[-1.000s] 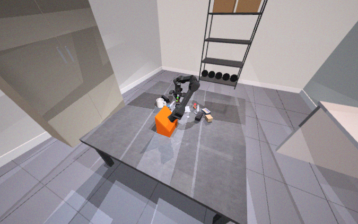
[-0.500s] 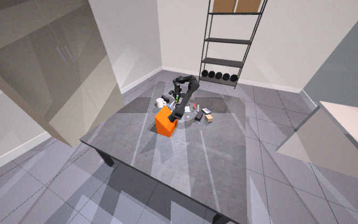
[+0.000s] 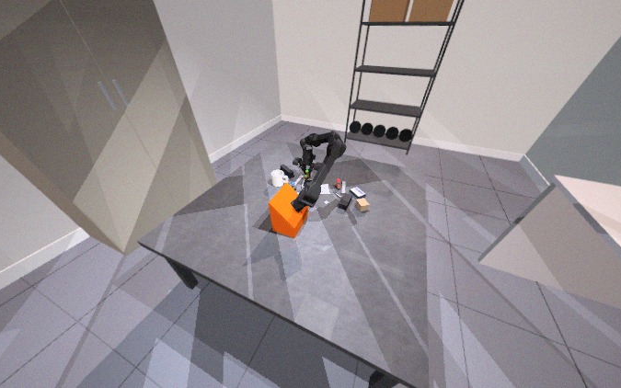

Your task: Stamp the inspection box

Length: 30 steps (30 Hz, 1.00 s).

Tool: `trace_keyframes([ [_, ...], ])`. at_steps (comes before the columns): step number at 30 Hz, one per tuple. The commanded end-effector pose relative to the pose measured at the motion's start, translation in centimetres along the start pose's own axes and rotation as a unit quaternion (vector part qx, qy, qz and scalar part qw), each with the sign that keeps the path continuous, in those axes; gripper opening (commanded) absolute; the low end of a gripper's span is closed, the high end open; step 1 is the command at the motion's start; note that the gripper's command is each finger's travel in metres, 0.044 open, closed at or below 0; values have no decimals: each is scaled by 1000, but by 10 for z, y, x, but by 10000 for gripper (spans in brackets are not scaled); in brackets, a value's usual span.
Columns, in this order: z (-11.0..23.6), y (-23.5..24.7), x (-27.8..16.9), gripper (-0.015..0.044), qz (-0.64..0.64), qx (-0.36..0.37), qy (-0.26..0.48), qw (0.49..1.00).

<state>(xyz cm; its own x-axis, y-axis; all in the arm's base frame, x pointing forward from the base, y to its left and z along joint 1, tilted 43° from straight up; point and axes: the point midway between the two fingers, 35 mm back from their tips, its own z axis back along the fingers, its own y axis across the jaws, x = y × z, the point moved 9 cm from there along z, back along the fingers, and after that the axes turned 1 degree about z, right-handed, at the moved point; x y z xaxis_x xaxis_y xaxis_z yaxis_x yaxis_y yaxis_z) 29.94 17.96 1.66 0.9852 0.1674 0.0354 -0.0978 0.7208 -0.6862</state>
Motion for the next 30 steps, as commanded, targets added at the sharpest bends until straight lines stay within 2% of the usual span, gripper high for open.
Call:
trace_keyframes([
  [1,-3,0,0,0,3,-2,0,1000],
  [30,-22,0,0,0,1,-2,0,1000],
])
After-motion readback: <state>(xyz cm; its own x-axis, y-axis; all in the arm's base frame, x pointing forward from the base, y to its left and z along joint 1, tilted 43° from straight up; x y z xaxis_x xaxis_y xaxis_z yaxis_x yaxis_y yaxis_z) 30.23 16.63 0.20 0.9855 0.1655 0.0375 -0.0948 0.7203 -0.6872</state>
